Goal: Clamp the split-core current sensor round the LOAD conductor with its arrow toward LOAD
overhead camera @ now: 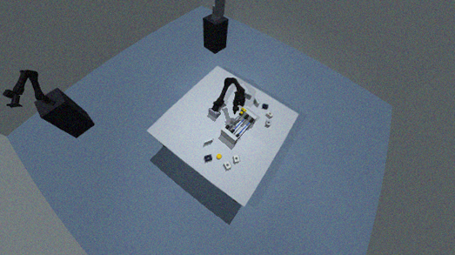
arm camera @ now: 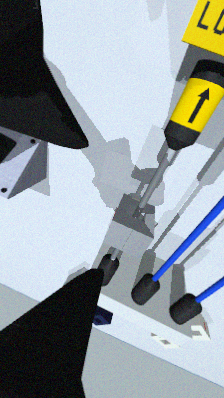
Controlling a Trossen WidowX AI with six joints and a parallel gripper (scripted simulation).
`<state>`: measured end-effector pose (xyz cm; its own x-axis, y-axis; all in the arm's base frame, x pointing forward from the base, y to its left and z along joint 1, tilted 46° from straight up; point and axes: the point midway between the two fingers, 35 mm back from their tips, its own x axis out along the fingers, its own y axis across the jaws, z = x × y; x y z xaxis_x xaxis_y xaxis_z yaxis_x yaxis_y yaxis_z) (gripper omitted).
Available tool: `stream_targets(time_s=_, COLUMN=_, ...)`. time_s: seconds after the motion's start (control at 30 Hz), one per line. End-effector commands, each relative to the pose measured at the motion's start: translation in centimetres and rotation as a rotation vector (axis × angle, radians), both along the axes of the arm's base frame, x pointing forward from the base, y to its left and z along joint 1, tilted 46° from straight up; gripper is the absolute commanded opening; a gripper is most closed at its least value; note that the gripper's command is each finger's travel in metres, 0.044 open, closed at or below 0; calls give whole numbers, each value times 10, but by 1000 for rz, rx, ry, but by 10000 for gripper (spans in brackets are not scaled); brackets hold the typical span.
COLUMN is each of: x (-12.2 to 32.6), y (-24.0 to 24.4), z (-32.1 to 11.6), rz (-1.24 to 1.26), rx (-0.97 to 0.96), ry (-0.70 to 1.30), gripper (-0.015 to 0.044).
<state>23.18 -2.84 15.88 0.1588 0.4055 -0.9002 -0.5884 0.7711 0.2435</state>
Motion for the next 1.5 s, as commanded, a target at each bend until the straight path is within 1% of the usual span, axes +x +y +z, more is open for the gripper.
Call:
stream_targets(time_s=0.0, x=-21, y=17, z=21, rz=-641, rx=-58, ry=73, gripper=440)
stream_targets(time_s=0.27, x=-32, y=24, z=34, rz=-1002, rx=12, ry=53, gripper=440)
stream_targets(time_s=0.6, x=-43, y=29, z=48, rz=-1436, rx=213, ry=45, gripper=440)
stream_targets(time_s=0.97, x=-43, y=29, z=48, rz=-1446, rx=219, ry=45, gripper=440)
stream_targets(time_s=1.0, x=-39, y=29, z=46, rz=-1323, rx=156, ry=54, gripper=440)
stream_targets(time_s=1.47, x=-39, y=29, z=46, rz=-1323, rx=156, ry=54, gripper=440)
